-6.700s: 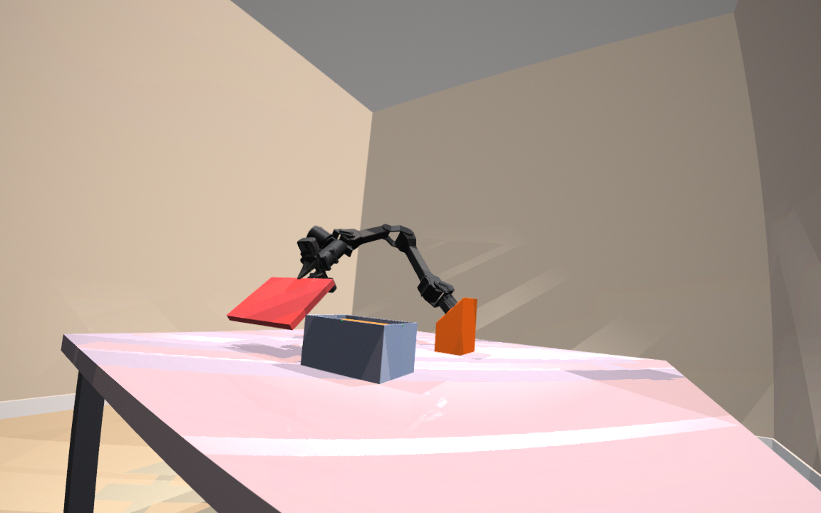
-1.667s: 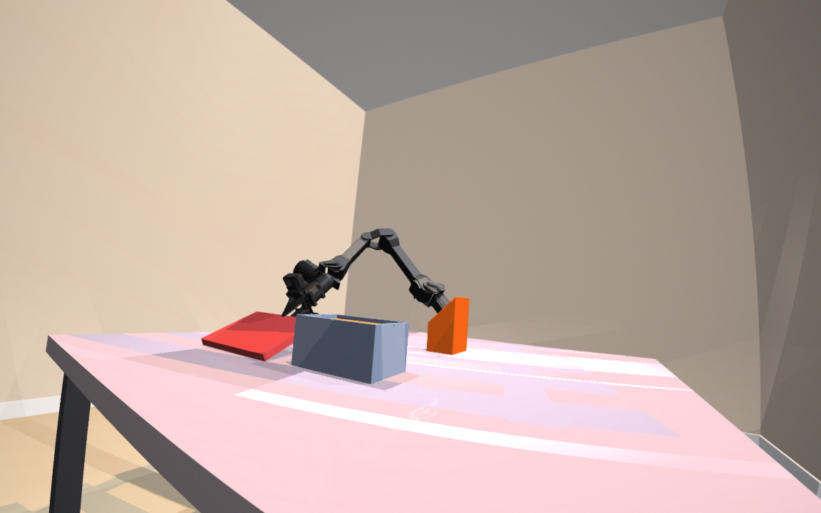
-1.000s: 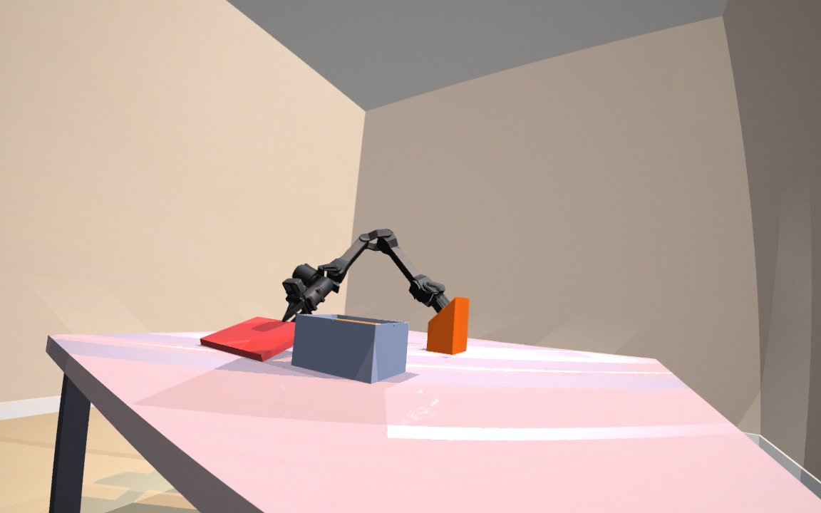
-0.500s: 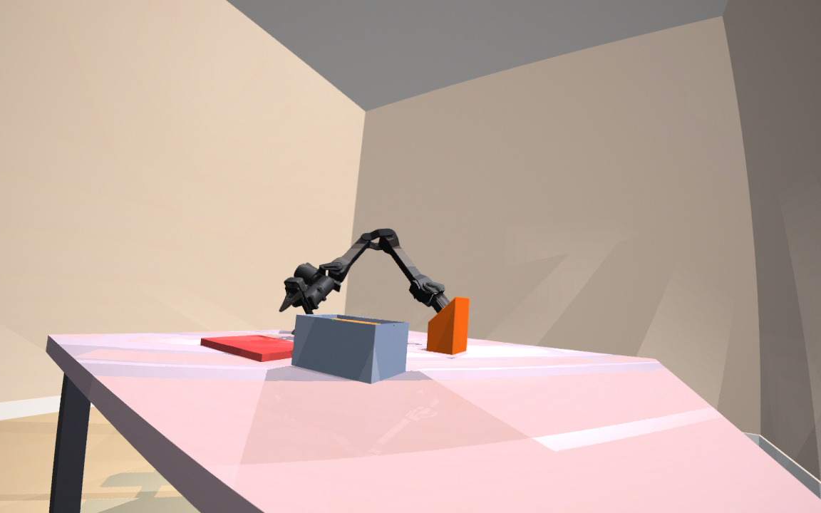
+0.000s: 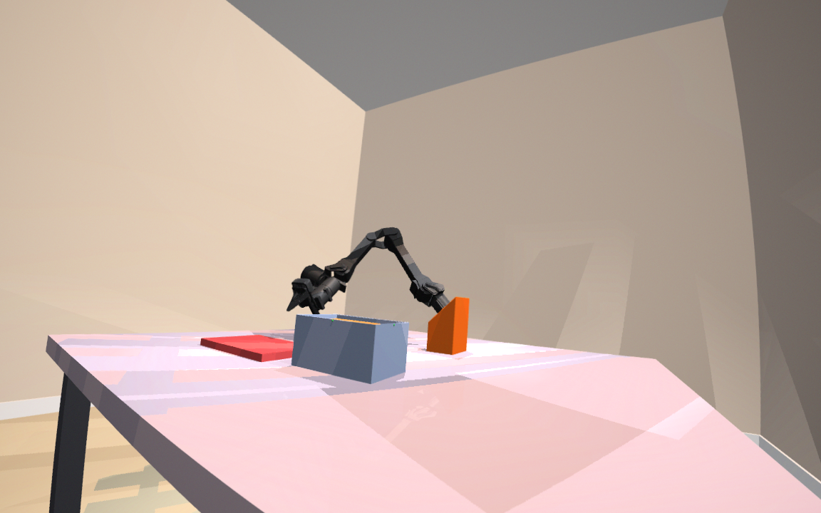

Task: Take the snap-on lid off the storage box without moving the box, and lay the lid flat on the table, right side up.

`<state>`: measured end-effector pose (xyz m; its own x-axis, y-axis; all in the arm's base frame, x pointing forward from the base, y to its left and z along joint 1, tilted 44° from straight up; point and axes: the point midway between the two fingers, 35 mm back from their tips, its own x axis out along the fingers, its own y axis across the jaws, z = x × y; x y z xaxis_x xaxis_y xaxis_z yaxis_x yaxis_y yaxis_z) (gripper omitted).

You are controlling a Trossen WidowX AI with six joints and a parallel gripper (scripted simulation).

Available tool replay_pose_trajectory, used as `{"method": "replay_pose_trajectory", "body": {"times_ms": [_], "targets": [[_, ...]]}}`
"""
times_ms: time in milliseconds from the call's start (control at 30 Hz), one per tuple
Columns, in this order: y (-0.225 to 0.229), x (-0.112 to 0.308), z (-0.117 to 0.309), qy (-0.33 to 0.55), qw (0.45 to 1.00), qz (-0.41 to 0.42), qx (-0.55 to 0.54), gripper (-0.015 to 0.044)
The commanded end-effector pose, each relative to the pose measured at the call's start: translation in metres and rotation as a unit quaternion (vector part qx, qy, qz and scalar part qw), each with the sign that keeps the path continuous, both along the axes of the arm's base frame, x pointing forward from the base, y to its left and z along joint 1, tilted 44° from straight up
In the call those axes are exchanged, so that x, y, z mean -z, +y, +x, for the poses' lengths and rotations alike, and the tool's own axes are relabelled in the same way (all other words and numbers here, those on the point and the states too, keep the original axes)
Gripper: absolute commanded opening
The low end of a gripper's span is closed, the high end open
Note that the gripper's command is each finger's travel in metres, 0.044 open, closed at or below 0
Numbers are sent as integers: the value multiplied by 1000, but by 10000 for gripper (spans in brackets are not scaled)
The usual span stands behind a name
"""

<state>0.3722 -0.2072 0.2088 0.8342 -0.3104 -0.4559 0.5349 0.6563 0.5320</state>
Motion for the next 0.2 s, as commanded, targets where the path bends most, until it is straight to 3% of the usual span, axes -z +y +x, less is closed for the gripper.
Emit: {"method": "replay_pose_trajectory", "body": {"times_ms": [0,167], "targets": [[-1,5,-10,6,1000,2,-1,440],[-3,5,-20,6,1000,2,-1,440]]}}
